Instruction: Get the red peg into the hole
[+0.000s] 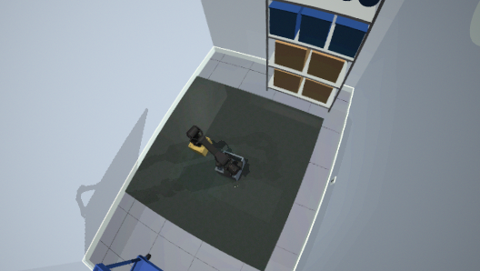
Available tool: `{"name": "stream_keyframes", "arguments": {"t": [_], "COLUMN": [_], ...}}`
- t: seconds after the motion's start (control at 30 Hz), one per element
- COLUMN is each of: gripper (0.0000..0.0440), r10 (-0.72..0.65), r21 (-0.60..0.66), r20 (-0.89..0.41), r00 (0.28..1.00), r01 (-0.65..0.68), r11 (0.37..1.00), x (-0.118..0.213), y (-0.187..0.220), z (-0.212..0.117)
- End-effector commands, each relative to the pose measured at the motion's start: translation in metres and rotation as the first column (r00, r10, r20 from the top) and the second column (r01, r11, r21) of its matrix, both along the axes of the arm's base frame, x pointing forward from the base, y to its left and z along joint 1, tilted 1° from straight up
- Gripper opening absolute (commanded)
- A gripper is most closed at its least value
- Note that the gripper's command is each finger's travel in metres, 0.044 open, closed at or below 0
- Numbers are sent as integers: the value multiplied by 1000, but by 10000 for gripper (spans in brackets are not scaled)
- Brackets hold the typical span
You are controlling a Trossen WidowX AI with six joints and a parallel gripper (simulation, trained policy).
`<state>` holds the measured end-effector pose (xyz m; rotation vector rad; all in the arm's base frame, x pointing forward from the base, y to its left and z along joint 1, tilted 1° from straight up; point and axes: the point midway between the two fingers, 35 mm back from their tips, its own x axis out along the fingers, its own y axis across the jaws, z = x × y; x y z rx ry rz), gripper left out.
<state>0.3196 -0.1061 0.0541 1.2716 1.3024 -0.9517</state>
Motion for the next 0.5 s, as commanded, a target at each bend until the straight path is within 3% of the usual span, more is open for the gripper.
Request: {"name": "stream_keyframes", "arguments": {"t": [0.0,0.47], "gripper": [185,212], "r10": [1,-13], "r21": [22,66], "r20": [23,126], "r00": [1000,992], "r01": [-1,5], "r11": [1000,998], "x": [3,15], "y": [-3,-19], "z": [8,41]}}
